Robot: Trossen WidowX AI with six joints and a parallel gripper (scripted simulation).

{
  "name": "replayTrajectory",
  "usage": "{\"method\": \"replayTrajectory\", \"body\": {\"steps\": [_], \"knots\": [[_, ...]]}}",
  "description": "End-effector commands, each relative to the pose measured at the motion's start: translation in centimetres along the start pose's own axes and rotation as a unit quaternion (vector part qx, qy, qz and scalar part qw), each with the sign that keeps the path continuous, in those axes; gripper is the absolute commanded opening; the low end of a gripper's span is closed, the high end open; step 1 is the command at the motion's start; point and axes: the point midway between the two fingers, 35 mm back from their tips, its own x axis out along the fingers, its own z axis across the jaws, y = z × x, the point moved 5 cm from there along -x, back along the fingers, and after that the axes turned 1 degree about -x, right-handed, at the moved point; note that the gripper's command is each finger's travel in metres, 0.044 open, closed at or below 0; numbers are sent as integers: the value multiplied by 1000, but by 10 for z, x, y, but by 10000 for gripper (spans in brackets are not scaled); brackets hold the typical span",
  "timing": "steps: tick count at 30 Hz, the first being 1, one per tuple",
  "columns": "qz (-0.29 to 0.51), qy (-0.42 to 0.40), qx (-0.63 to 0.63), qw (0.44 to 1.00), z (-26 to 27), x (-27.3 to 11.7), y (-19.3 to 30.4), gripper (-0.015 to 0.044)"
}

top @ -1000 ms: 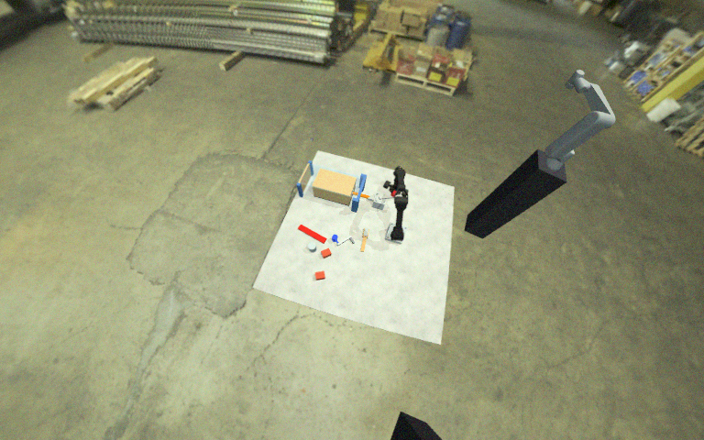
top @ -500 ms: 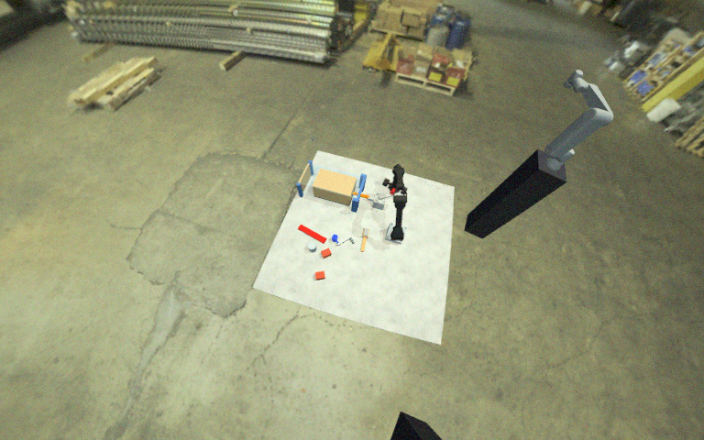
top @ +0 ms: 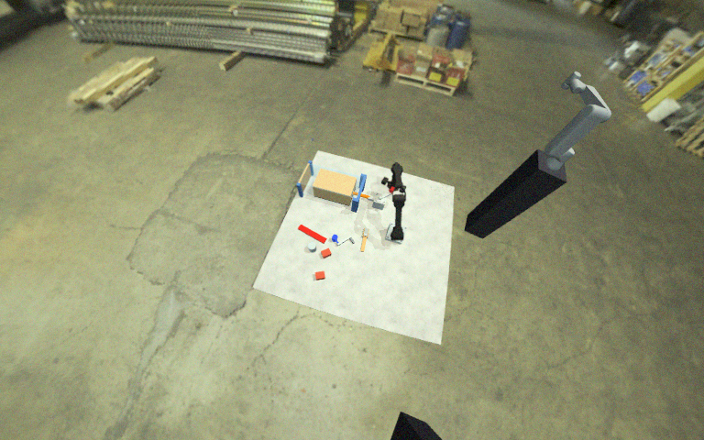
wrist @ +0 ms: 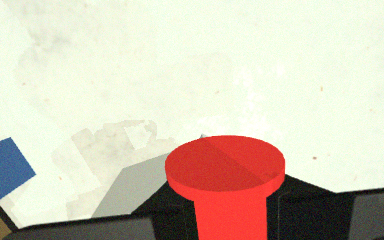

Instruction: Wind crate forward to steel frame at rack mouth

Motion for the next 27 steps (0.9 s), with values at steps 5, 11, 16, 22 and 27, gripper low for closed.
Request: {"method": "replayTrajectory", "body": {"steps": [5, 11, 16, 22, 27], "knots": [[-2, -14, -6, 1000, 19, 1, -3, 0], [-2, -14, -6, 1000, 25, 0, -5, 0], [-2, -14, -6, 1000, 30, 0, -6, 0], [-2, -14, -7, 1000, 37, 0, -7, 0], [-2, -14, -7, 1000, 42, 0, -8, 0]]}}
